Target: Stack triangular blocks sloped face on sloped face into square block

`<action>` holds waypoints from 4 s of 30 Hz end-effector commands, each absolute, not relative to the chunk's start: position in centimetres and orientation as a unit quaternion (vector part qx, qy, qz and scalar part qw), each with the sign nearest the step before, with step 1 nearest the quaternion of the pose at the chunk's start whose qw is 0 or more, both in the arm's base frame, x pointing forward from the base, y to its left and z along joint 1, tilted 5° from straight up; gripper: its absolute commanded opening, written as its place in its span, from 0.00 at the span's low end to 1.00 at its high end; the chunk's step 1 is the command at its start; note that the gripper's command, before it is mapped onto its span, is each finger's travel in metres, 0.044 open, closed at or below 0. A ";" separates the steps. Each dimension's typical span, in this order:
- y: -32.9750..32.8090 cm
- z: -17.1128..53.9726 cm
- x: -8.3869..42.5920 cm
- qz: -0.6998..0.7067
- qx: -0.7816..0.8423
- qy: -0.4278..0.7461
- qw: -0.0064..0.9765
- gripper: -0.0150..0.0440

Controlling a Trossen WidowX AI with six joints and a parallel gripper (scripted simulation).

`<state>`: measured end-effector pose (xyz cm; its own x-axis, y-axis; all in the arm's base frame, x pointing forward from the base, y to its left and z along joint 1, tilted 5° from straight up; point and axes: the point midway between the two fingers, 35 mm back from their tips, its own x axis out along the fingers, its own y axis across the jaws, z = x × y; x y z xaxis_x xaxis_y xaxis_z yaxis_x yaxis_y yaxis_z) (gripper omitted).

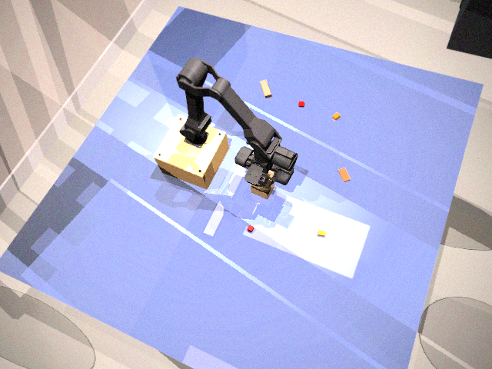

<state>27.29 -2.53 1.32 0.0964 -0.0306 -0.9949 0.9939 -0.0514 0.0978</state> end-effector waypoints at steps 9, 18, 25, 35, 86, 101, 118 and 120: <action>-2.8 0.6 27.4 -0.493 0.530 0.456 0.518 0.25; -3.0 0.1 27.4 -0.493 0.530 0.456 0.517 0.25; -3.2 -0.3 27.4 -0.493 0.530 0.456 0.517 0.25; -3.2 -0.4 27.5 -0.493 0.530 0.457 0.517 0.25; -3.3 -0.2 27.5 -0.496 0.529 0.455 0.516 1.00; -3.0 9.9 26.8 -0.492 0.531 0.453 0.521 1.00; -3.0 9.9 26.8 -0.492 0.531 0.453 0.521 1.00; -3.0 9.9 26.8 -0.492 0.531 0.453 0.521 1.00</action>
<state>26.80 -3.03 9.91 0.1044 -0.0308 -0.9941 0.9932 -0.0481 0.1058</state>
